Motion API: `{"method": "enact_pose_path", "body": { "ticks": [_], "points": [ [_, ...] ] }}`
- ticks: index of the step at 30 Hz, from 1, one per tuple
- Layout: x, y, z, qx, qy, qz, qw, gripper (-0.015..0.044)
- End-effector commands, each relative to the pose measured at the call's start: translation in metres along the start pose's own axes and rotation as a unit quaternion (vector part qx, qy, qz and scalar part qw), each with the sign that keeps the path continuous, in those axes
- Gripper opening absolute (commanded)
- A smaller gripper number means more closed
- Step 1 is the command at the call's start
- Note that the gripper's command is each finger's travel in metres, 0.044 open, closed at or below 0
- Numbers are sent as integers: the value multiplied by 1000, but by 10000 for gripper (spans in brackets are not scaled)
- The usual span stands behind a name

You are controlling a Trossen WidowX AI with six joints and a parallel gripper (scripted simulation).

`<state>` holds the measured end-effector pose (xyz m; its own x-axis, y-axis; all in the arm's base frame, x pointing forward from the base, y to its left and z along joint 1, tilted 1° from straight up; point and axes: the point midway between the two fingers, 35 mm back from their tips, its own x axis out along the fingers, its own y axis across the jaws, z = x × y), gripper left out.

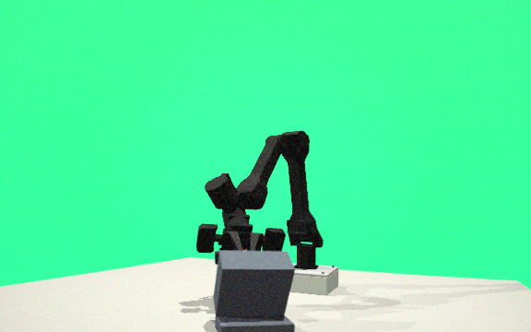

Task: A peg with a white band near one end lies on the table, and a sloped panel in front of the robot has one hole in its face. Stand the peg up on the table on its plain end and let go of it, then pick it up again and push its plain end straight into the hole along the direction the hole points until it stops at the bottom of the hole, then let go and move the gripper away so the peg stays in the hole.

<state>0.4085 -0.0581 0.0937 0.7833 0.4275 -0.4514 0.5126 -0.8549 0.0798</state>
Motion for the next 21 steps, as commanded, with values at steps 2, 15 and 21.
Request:
{"method": "enact_pose_path", "body": {
  "ticks": [2, 15, 21],
  "points": [
    [4, 1, 2, 4, -3, 1, 1000, 0],
    [12, 1, 2, 4, -2, 1, 1000, 0],
    [15, 1, 2, 4, -2, 1, 1000, 0]
  ]
}}
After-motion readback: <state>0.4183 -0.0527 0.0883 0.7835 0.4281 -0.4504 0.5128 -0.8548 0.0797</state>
